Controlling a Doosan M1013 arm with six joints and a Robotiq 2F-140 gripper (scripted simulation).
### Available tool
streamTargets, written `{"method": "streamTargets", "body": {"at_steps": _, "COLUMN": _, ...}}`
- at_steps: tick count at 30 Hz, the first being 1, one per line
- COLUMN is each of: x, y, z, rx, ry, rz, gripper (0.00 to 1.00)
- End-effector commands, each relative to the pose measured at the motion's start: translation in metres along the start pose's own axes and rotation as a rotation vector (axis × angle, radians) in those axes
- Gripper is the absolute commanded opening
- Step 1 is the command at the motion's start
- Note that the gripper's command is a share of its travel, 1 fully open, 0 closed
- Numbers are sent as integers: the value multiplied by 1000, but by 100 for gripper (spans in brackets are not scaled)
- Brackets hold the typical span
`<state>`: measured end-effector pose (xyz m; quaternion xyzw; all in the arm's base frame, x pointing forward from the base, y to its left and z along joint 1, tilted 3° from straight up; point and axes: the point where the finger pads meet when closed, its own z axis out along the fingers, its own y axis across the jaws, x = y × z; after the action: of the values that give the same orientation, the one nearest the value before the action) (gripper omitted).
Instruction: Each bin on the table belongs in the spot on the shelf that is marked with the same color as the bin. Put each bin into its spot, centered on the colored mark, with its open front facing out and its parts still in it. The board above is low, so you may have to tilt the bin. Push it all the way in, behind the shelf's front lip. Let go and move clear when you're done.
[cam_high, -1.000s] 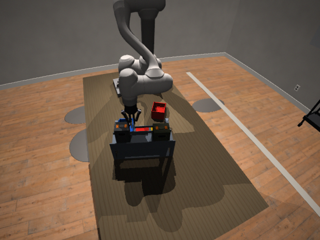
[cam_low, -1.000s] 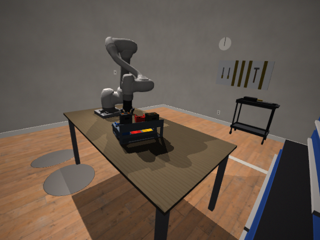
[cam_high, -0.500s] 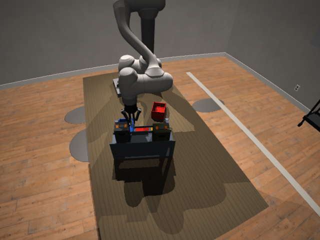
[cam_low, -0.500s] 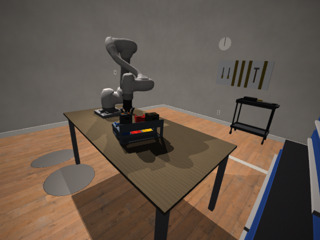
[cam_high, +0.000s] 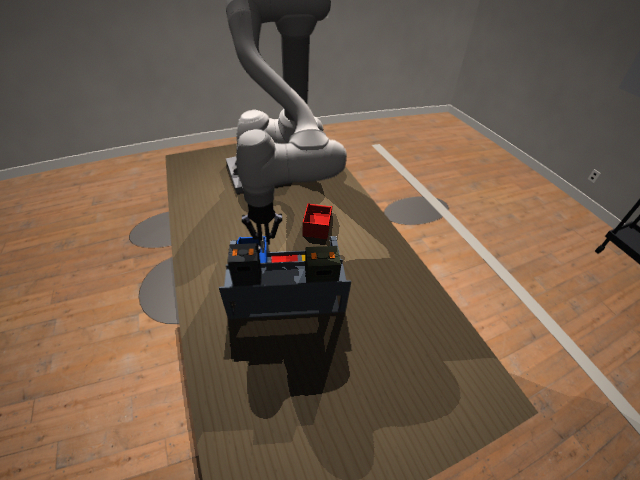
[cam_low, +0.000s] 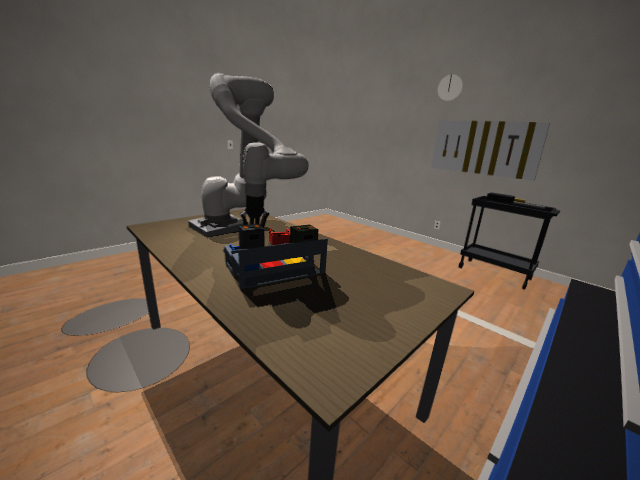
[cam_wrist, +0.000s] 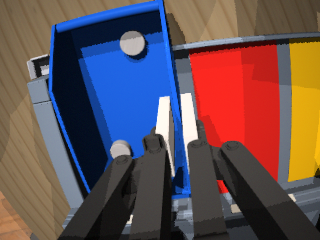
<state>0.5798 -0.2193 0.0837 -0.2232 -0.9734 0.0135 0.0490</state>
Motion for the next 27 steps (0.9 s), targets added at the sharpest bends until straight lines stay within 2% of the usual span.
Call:
{"method": "streamTargets", "body": {"at_steps": 1, "x": 1, "y": 0, "z": -6, "rx": 0, "ry": 0, "rz": 0, "gripper": 15}}
{"method": "streamTargets", "body": {"at_steps": 27, "x": 5, "y": 0, "z": -46, "rx": 0, "ry": 0, "rz": 0, "gripper": 15}}
